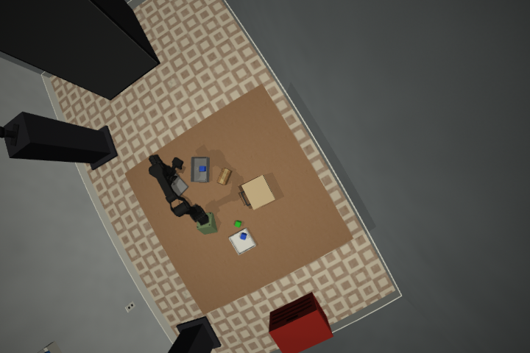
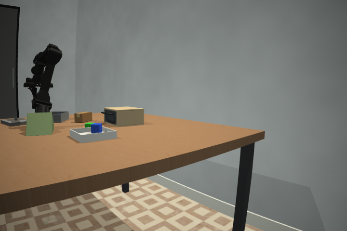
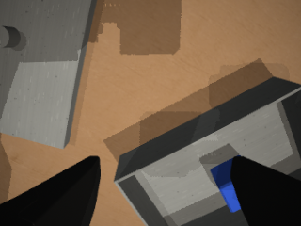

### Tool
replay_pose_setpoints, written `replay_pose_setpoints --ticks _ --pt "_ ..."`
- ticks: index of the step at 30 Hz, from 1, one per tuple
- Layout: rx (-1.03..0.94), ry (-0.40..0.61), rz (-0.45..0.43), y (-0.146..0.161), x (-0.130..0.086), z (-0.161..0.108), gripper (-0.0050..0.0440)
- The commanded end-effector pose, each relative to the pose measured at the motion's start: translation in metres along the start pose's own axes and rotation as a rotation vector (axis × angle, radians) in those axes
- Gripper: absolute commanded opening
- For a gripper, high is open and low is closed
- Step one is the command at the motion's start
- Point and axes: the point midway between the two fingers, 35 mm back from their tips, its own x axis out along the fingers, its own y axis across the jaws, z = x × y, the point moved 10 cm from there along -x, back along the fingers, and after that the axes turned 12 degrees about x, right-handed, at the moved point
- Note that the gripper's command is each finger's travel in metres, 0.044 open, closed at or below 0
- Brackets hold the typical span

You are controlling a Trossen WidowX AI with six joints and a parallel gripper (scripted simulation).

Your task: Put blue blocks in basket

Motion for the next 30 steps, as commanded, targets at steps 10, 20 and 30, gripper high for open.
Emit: replay_pose_setpoints --ticks 10,20,30 --pt "-0.477 0.007 -0.013 -0.078 -0.001 -0.047 0.0286" --pt "-0.519 0.007 -0.013 -0.100 -0.001 -0.065 0.0286" --pt "-0.519 0.007 -0.013 -0.101 0.045 -0.065 0.0286"
